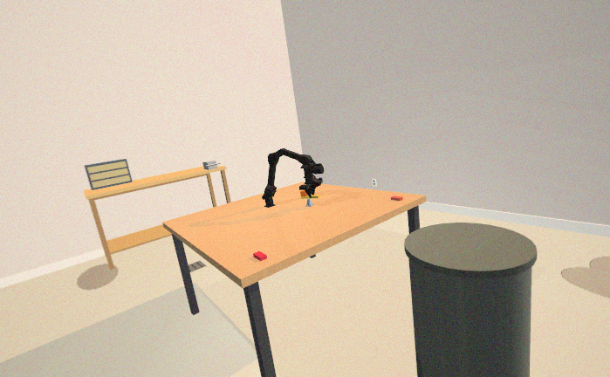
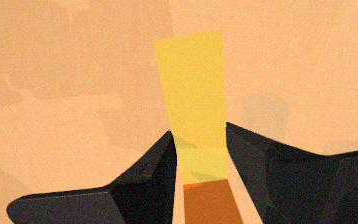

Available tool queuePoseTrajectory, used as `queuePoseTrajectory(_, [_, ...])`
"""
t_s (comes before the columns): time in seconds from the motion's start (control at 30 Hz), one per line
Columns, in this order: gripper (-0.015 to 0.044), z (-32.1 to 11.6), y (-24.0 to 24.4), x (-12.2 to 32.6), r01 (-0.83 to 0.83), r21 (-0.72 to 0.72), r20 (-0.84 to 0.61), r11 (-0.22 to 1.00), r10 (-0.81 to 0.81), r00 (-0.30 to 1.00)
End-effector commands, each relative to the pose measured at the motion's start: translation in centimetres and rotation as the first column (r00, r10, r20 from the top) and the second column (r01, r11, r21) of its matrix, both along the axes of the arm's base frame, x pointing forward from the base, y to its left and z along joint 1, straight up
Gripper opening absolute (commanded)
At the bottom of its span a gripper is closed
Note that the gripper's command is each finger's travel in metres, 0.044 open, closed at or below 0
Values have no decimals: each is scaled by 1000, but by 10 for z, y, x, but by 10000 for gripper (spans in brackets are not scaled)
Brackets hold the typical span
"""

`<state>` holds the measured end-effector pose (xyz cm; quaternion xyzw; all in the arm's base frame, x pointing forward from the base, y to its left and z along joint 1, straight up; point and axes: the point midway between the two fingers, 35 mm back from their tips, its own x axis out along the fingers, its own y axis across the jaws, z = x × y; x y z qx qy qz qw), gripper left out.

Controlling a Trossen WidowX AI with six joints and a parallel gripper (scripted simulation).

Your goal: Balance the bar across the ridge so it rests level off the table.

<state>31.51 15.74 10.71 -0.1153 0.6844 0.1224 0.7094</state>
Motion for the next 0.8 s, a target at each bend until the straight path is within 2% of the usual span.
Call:
queuePoseTrajectory(0.0, [0, -1, 0, 0, -3, 0, -1, 1000, 3, 1000])
queuePoseTrajectory(0.77, [0, -3, 0, 0, -3, 0, -1, 1000, 3, 1000])
